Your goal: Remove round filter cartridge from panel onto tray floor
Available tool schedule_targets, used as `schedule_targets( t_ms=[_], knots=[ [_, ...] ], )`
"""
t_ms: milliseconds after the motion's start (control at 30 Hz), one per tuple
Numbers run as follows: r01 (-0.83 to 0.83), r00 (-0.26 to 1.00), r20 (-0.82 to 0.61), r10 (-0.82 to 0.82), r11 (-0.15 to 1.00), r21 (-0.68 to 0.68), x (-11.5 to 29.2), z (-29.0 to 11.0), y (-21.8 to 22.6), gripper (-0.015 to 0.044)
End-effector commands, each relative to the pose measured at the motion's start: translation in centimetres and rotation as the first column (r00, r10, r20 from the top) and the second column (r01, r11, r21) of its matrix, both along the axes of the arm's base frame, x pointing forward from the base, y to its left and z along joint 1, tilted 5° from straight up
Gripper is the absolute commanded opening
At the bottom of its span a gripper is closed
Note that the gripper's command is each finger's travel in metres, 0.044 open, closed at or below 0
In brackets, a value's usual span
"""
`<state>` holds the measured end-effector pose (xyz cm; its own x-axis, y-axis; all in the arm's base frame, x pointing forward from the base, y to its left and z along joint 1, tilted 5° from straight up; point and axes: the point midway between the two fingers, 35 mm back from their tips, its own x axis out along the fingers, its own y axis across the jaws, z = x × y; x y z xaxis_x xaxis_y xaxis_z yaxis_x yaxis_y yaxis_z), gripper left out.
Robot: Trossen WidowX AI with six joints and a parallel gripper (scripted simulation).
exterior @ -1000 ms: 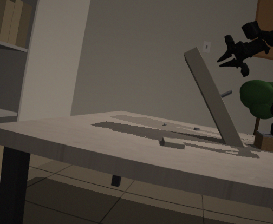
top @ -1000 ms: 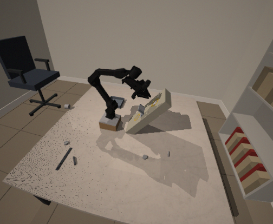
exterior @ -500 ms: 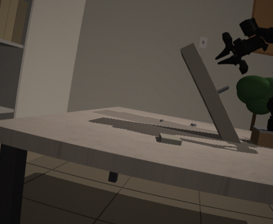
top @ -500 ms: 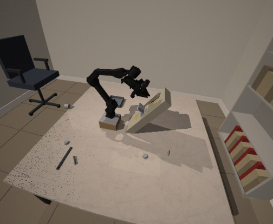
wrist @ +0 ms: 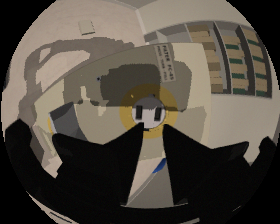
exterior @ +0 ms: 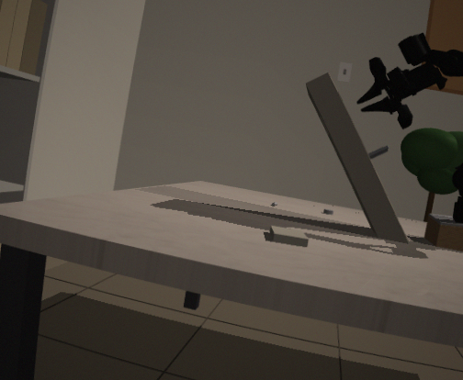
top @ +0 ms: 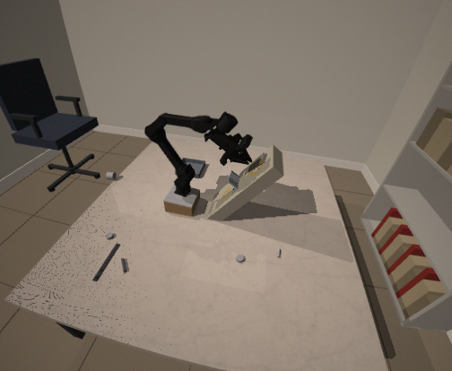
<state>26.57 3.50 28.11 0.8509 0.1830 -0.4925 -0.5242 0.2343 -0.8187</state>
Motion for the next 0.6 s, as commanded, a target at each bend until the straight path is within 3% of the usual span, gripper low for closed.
schedule_targets(
  t_ms=[0, 567],
  knots=[
    [0.003, 1.000, -0.006, -0.003, 1.000, 0.000, 0.7, -0.6, 0.1, 0.0095],
    [0.003, 1.000, -0.004, -0.003, 1.000, 0.001, 2.7, -1.9, 0.6, 0.0095]
  ],
)
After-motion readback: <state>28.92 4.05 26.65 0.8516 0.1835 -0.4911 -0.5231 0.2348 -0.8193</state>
